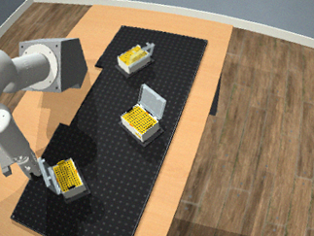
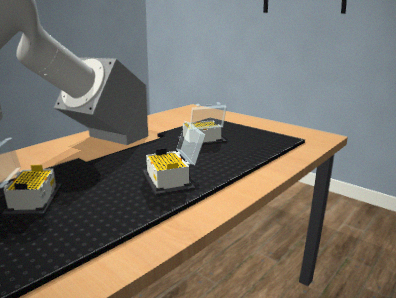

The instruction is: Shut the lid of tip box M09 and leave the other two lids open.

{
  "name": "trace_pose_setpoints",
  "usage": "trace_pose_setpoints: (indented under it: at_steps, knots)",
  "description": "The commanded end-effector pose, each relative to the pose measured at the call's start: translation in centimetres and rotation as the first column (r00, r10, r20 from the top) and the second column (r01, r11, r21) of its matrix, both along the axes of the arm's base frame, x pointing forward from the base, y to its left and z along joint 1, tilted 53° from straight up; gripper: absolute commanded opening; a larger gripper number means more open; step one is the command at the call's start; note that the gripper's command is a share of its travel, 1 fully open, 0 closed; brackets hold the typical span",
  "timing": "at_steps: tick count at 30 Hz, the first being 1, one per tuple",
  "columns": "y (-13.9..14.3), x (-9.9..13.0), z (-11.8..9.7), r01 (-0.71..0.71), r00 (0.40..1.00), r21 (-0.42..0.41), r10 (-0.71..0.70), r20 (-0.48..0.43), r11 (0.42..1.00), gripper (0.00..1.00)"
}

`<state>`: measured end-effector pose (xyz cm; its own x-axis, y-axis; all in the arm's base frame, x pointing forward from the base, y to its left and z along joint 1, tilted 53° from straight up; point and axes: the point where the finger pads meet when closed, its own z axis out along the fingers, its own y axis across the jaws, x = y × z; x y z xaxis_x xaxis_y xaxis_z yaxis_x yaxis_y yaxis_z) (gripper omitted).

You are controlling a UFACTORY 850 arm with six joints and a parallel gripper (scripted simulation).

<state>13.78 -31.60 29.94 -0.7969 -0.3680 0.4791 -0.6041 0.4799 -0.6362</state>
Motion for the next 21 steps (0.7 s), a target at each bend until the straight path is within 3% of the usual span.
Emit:
trace_pose_setpoints:
  at_steps: [1,21]
  knots:
    - [0.2,0.4,-0.2,0.001,1.000,-0.001,-0.001,0.000,1.000,0.00]
    - [1.4,2.3,-1.1,0.001,1.000,-0.001,-0.001,0.000,1.000,0.00]
